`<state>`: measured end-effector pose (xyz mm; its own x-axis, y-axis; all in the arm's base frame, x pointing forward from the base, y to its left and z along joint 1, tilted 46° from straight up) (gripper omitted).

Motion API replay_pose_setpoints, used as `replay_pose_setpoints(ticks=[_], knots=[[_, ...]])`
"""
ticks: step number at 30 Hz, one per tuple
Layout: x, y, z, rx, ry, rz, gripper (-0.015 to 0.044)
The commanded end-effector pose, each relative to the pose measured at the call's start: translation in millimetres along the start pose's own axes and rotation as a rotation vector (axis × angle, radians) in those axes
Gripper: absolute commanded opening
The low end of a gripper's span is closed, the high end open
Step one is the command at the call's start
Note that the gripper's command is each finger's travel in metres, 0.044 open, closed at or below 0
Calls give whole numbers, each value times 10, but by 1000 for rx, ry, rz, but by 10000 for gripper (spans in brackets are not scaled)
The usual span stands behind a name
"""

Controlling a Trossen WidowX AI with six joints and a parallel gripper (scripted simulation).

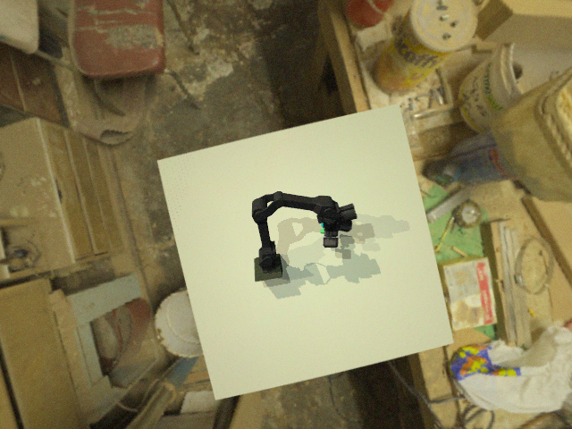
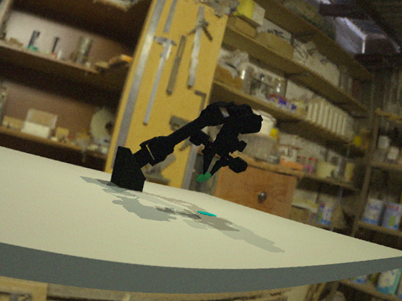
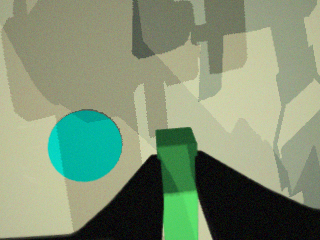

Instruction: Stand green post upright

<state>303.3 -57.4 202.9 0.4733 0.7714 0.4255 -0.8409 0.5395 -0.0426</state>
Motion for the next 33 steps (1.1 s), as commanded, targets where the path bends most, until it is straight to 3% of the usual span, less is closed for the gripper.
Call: replay_pose_setpoints(ticks=[1,33], knots=[[3,16,-8,-25,15,-3,23],[73,148,-93,-214,91,4,23]])
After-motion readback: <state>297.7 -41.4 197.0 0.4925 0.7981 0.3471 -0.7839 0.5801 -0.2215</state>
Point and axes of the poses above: the point midway between the two fingers, 35 mm back from their tips, its own z axis back along the fingers, its own x axis across the jaws, y = z × x, the point moved 8 cm from there along z, back along the fingers, and after that the axes turned 2 degrees about -z, right-handed, at the moved point
